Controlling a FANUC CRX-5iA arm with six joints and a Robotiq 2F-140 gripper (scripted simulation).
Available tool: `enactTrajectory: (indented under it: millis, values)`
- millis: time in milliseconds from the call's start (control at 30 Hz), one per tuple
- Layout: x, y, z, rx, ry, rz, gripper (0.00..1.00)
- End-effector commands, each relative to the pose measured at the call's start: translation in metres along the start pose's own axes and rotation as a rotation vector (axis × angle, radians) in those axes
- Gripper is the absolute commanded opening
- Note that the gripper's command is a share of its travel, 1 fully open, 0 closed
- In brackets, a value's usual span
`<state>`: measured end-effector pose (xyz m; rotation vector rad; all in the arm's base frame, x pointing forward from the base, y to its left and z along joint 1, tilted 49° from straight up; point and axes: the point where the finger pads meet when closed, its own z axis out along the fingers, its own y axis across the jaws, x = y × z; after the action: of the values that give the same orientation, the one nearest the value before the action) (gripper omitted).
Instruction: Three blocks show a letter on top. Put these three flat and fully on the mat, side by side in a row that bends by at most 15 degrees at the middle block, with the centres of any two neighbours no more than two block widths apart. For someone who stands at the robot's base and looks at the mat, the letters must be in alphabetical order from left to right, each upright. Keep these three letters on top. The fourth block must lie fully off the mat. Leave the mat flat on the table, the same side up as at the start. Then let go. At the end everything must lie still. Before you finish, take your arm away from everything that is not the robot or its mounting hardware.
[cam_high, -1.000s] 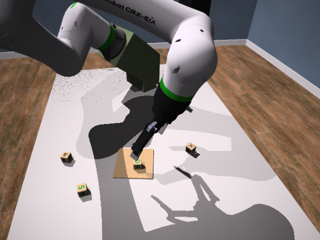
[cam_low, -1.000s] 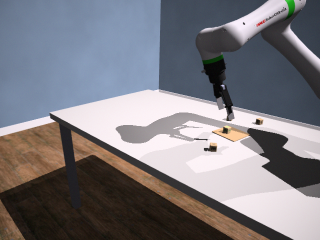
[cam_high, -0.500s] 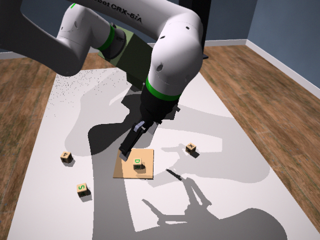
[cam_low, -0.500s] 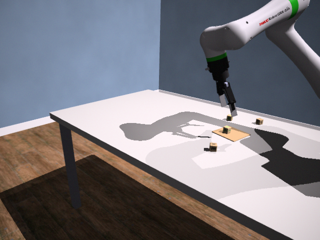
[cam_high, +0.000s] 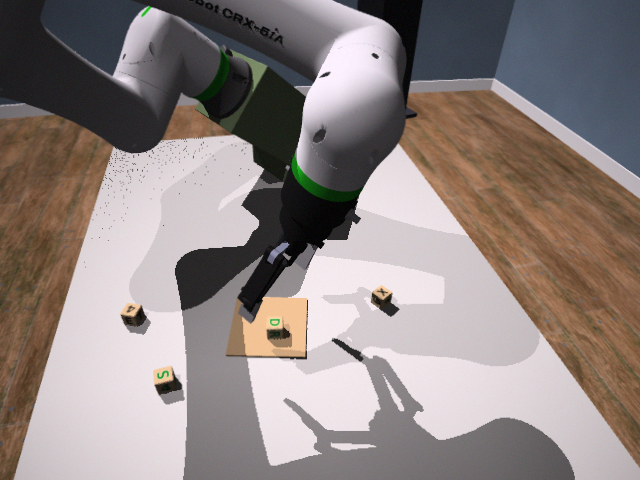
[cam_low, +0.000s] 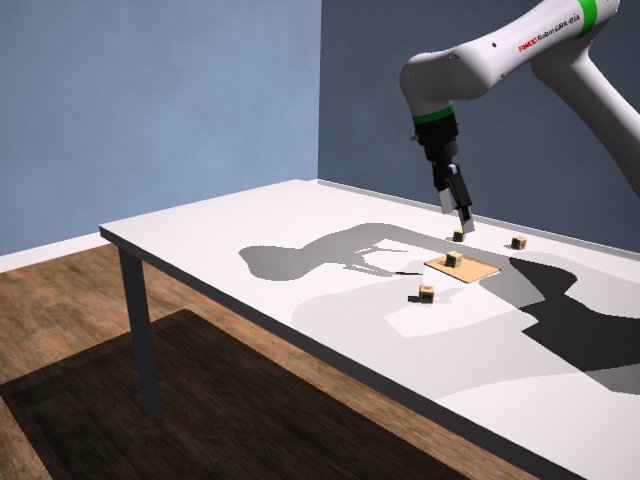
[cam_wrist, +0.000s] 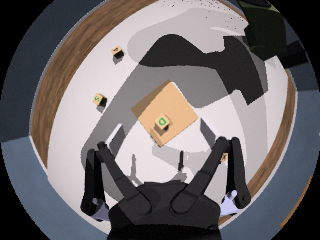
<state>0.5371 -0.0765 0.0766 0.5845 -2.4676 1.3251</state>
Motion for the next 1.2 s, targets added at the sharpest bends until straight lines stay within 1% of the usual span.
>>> enactTrajectory:
  millis: [0,633,667,733,800,933,1000,1033,1100,1167]
  values:
    - [0.0,0.0,0.0,0.0,0.0,0.0,1.0]
    - [0.0,-0.002,0.0,0.0,-0.001,0.0,1.0]
    - [0.002,-0.014,0.004,-0.003,-0.003,-0.001,1.0]
    - [0.011,-0.062,0.021,-0.01,-0.008,-0.002,1.0]
    - [0.016,-0.081,0.028,-0.011,-0.009,-0.002,1.0]
    - [0.036,-0.134,0.048,-0.009,-0.008,-0.002,1.0]
    - [0.036,-0.134,0.048,-0.009,-0.008,-0.002,1.0]
    - [0.048,-0.159,0.058,-0.006,-0.006,-0.001,1.0]
    - [0.062,-0.185,0.069,-0.001,-0.002,-0.001,1.0]
    - [0.063,-0.187,0.07,0.0,-0.001,-0.001,1.0]
